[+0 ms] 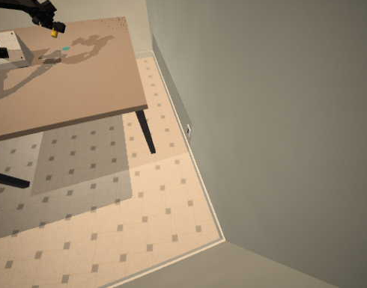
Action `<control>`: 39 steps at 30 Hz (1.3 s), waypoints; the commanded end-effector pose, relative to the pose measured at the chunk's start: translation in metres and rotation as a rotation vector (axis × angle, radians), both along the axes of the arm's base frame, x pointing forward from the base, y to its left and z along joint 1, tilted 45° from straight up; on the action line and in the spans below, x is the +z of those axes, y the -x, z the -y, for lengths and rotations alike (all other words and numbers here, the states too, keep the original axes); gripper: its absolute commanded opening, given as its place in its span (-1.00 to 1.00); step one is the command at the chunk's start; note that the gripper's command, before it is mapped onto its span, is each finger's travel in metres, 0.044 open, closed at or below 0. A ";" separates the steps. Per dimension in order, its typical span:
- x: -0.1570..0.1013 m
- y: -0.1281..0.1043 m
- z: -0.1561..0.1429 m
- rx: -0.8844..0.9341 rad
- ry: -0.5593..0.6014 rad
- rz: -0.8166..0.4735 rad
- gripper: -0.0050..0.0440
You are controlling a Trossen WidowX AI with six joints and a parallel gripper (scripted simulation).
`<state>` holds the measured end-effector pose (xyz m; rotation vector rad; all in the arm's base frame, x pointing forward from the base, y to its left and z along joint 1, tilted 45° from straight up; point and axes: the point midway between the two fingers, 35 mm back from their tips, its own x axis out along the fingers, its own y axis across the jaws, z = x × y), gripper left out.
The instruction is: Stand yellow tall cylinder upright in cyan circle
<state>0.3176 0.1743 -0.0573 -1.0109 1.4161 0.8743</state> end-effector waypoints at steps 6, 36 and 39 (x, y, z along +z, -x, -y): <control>0.001 0.000 0.000 0.014 -0.067 0.015 -0.37; 0.006 -0.002 0.002 0.055 -0.268 0.083 -0.37; 0.007 -0.002 0.002 0.061 -0.290 0.093 -0.37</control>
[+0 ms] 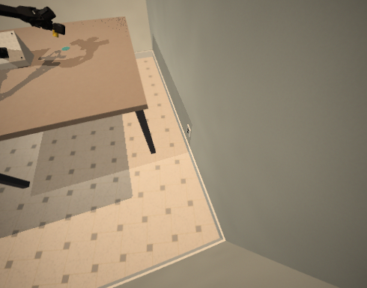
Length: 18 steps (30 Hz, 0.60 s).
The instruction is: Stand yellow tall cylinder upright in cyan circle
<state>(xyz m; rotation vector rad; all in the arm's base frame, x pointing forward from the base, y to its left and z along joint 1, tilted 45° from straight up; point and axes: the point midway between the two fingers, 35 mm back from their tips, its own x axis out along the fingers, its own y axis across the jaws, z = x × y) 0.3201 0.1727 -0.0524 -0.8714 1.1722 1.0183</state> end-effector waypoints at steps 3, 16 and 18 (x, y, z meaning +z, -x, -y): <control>0.003 0.000 0.001 0.016 -0.044 0.022 -0.37; 0.008 0.000 0.002 0.040 -0.121 0.064 -0.37; 0.009 0.000 0.003 0.045 -0.135 0.072 -0.37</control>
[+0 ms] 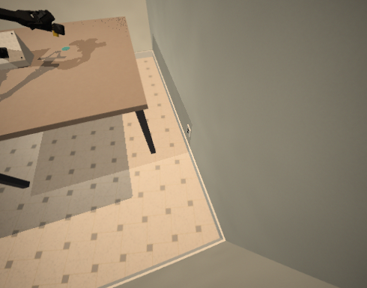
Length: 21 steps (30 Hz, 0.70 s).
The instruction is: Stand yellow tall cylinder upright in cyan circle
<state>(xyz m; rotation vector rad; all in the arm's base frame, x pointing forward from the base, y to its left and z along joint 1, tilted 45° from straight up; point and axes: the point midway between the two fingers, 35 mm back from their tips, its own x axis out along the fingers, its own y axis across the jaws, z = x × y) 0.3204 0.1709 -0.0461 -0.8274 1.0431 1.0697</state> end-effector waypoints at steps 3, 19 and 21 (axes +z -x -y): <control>0.004 0.001 0.001 0.018 -0.041 0.027 -0.37; 0.012 0.002 0.003 0.054 -0.131 0.091 -0.37; 0.013 0.002 0.004 0.059 -0.144 0.101 -0.37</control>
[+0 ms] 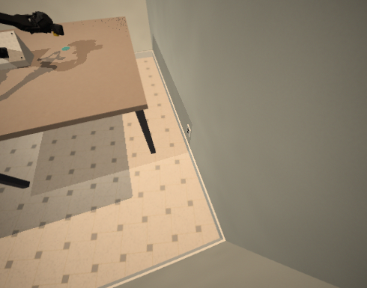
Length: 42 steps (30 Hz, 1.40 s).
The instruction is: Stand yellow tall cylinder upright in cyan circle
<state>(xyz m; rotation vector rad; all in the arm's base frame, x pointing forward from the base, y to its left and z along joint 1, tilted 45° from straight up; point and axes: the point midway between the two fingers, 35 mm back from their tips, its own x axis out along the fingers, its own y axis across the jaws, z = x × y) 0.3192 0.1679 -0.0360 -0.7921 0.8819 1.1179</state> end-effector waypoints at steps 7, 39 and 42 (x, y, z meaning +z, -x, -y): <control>0.006 0.002 0.002 0.026 -0.049 0.043 -0.37; 0.027 0.010 0.008 0.110 -0.205 0.207 -0.37; 0.029 0.011 0.009 0.117 -0.215 0.219 -0.37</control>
